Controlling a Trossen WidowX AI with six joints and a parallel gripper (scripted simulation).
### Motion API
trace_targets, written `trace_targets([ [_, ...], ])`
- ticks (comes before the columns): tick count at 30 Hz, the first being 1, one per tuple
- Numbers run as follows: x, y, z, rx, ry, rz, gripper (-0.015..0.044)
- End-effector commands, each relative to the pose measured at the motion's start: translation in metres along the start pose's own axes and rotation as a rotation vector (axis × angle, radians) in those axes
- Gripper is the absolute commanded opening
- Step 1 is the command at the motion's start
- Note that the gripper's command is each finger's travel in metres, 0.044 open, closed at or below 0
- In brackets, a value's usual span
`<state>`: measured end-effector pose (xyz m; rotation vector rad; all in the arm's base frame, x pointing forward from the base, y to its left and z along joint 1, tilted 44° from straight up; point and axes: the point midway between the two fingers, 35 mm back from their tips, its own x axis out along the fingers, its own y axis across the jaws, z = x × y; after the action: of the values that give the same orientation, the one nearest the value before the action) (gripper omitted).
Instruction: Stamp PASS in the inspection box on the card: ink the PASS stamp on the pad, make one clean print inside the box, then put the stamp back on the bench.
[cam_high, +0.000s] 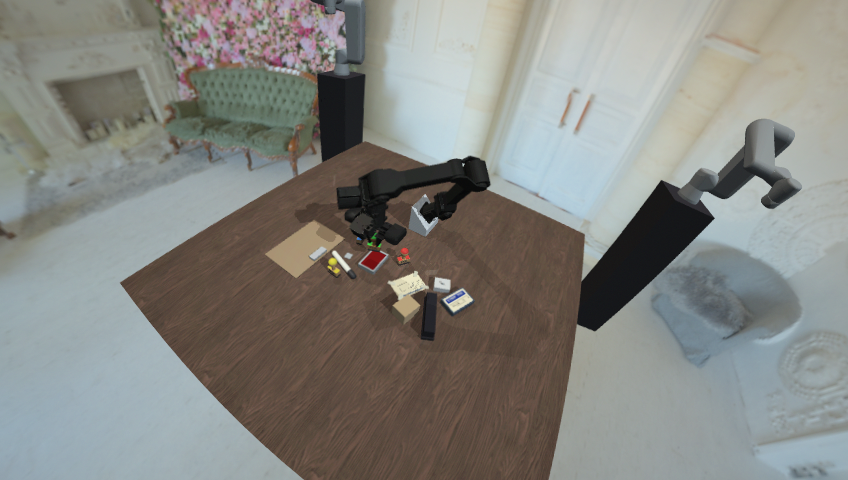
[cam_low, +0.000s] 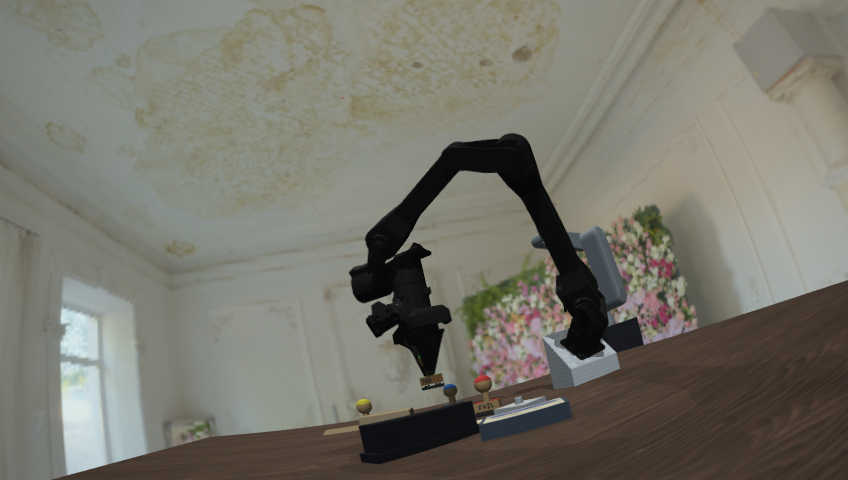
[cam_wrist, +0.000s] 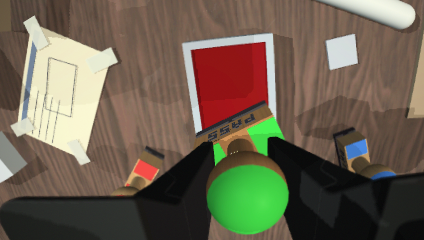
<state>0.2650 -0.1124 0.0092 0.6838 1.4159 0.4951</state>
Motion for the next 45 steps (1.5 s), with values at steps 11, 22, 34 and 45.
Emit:
trace_targets([
  [11, -0.010, 0.044, 0.014, -0.253, 0.000, -0.012, 0.0000],
  [22, -0.009, 0.113, 0.023, -0.619, 0.000, -0.005, 0.0000],
  [34, -0.007, 0.142, 0.021, -0.768, -0.002, 0.004, 0.0000],
  [45, 0.000, 0.141, 0.022, -0.768, -0.002, 0.003, 0.0000],
])
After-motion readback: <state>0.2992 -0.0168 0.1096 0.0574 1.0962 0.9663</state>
